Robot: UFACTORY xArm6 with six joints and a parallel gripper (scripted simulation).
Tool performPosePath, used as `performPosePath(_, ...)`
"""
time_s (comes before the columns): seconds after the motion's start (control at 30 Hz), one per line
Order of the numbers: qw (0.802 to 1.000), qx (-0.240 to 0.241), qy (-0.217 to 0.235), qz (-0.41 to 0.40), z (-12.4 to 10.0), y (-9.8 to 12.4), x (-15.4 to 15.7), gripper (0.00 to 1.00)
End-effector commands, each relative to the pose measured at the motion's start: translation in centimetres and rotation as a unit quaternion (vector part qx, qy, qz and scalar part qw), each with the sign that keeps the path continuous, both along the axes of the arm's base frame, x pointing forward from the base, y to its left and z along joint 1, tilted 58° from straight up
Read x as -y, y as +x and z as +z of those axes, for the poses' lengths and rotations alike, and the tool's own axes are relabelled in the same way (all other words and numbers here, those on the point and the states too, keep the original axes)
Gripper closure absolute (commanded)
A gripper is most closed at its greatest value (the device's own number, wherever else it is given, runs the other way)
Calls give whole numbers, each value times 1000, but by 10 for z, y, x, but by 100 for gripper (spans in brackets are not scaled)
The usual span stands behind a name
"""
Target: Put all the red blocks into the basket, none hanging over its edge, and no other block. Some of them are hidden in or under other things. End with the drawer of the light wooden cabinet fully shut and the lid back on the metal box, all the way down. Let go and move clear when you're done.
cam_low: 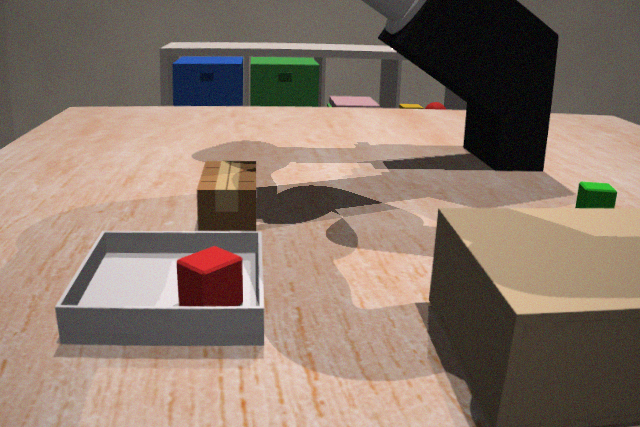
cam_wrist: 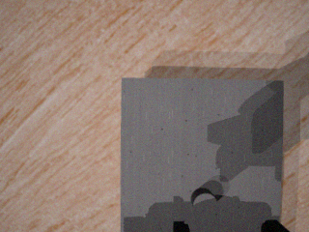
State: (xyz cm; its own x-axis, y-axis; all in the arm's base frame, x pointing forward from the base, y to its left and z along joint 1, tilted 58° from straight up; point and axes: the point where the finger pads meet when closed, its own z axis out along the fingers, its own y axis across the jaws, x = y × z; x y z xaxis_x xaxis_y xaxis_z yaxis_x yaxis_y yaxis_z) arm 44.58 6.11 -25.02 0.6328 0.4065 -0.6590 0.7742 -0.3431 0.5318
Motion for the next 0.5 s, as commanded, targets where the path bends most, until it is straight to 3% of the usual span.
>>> performPosePath(0.0,1000,2,1,1,-7,2,11,56)
performPosePath(0.47,1000,2,1,1,-24,2,36,56)
